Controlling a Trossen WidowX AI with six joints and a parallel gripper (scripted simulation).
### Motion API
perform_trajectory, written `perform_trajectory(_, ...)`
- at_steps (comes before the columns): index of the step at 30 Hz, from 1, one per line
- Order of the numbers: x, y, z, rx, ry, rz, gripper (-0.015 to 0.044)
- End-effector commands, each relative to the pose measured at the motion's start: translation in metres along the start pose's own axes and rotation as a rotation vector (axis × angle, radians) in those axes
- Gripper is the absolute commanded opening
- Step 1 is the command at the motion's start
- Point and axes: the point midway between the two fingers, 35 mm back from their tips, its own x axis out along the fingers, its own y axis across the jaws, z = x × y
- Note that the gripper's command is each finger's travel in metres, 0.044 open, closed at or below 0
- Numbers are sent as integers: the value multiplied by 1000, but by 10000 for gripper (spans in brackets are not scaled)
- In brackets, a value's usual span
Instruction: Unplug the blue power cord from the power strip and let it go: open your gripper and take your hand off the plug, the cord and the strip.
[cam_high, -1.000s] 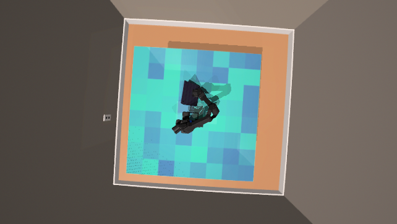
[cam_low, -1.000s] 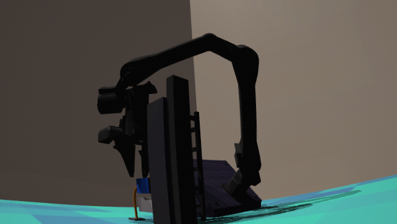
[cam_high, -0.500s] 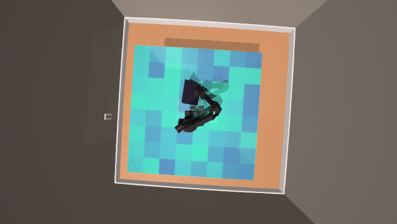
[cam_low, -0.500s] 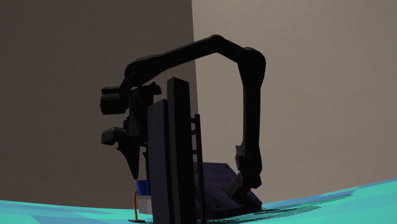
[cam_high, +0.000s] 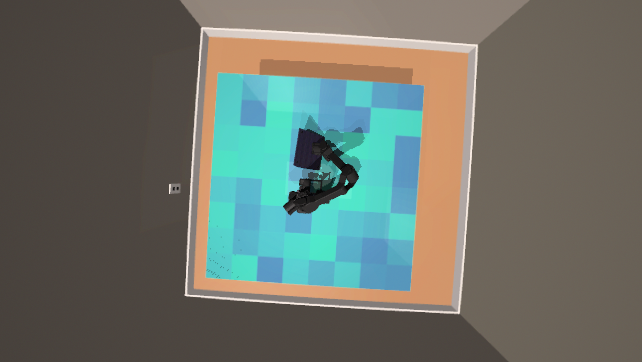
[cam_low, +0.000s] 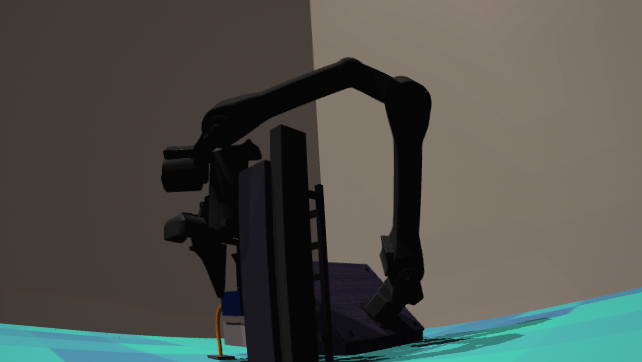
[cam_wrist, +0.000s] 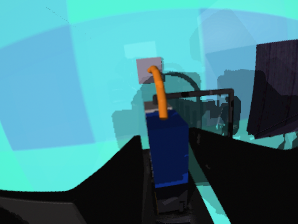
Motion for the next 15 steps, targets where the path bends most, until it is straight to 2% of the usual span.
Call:
perform_trajectory(1, 3, -1, -1, 6, 7, -2, 160)
perform_trajectory(2, 3, -1, -1, 6, 7, -2, 160)
perform_trajectory(6, 1, 0, 0, 0, 1, -1, 55)
perform_trajectory(15, 1, 0, 0, 0, 1, -1, 0)
